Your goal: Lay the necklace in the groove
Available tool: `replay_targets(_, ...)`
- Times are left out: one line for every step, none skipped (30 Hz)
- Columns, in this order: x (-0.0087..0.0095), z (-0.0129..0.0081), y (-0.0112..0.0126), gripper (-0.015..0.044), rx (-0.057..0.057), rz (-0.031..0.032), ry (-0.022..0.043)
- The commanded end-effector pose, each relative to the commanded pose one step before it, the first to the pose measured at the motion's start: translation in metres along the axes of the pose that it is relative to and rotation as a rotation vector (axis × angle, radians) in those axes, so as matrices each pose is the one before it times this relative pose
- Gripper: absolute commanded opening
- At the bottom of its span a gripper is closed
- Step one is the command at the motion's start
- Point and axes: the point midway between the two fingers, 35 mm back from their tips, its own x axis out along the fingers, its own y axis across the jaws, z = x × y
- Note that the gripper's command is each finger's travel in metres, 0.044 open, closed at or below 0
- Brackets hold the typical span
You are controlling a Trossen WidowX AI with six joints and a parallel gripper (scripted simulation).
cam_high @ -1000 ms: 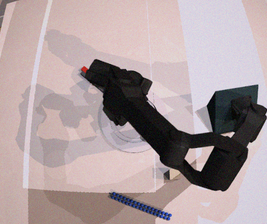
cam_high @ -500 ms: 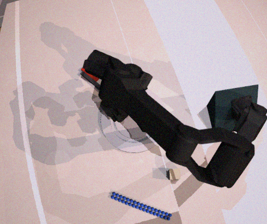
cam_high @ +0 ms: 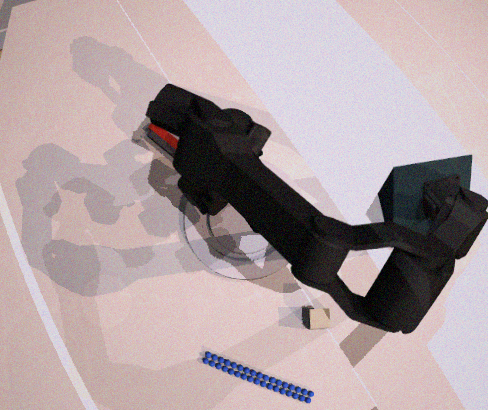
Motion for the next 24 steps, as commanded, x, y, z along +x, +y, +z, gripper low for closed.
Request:
replay_targets(0.00581, -0.00086, -0.00054, 0.0000, 0.0016, -0.00006, 0.00353)
replay_targets(0.00163, 0.00003, -0.00002, 0.0000, 0.0000, 0.00002, -0.00004)
replay_targets(0.00162, 0.00003, -0.00001, 0.0000, 0.0000, 0.00003, -0.00004)
replay_targets(0.00162, 0.00002, 0.00000, 0.0000, 0.0000, 0.00004, -0.00004)
replay_targets(0.00162, 0.00001, 0.00000, 0.0000, 0.0000, 0.00005, -0.00004)
replay_targets(0.00162, 0.00001, 0.00001, 0.0000, 0.0000, 0.00006, -0.00004)
replay_targets(0.00162, 0.00000, 0.00002, 0.0000, 0.0000, 0.00007, -0.00004)
replay_targets(0.00162, 0.00000, 0.00003, 0.0000, 0.0000, 0.00008, -0.00005)
replay_targets(0.00161, -0.00001, 0.00004, 0.0000, 0.0000, 0.00009, -0.00005)
replay_targets(0.00161, -0.00001, 0.00004, 0.0000, 0.0000, 0.00009, -0.00005)
replay_targets(0.00161, -0.00002, 0.00005, 0.0000, 0.0000, 0.00010, -0.00005)
replay_targets(0.00160, -0.00002, 0.00006, 0.0000, 0.0000, 0.00011, -0.00005)
replay_targets(0.00160, -0.00003, 0.00007, 0.0000, 0.0000, 0.00012, -0.00005)
replay_targets(0.00160, -0.00004, 0.00007, 0.0000, 0.0000, 0.00013, -0.00006)
replay_targets(0.00159, -0.00004, 0.00008, 0.0000, 0.0000, 0.00014, -0.00006)
replay_targets(0.00127, -0.00004, 0.00007, 0.0000, 0.0000, 0.00012, -0.00005)
replay_targets(0.00076, -0.00002, 0.00004, 0.0000, 0.0000, 0.00007, -0.00003)
replay_targets(0.00025, -0.00001, 0.00002, 0.0000, 0.0000, 0.00003, -0.00001)
replay_targets(0.00000, 0.00000, 0.00000, 0.0000, 0.0000, 0.00000, 0.00000)
replay_targets(-0.00313, 0.00011, -0.00090, 0.0026, -0.0073, -0.00531, 0.00425)
replay_targets(0.00000, 0.00000, 0.00000, 0.0053, 0.0000, 0.00000, 0.00000)
replay_targets(0.00000, 0.00000, 0.00000, 0.0079, 0.0000, 0.00000, 0.00000)
replay_targets(0.00000, 0.00000, 0.00000, 0.0105, 0.0000, 0.00000, 0.00000)
replay_targets(0.00000, 0.00000, 0.00000, 0.0131, 0.0000, 0.00000, 0.00000)
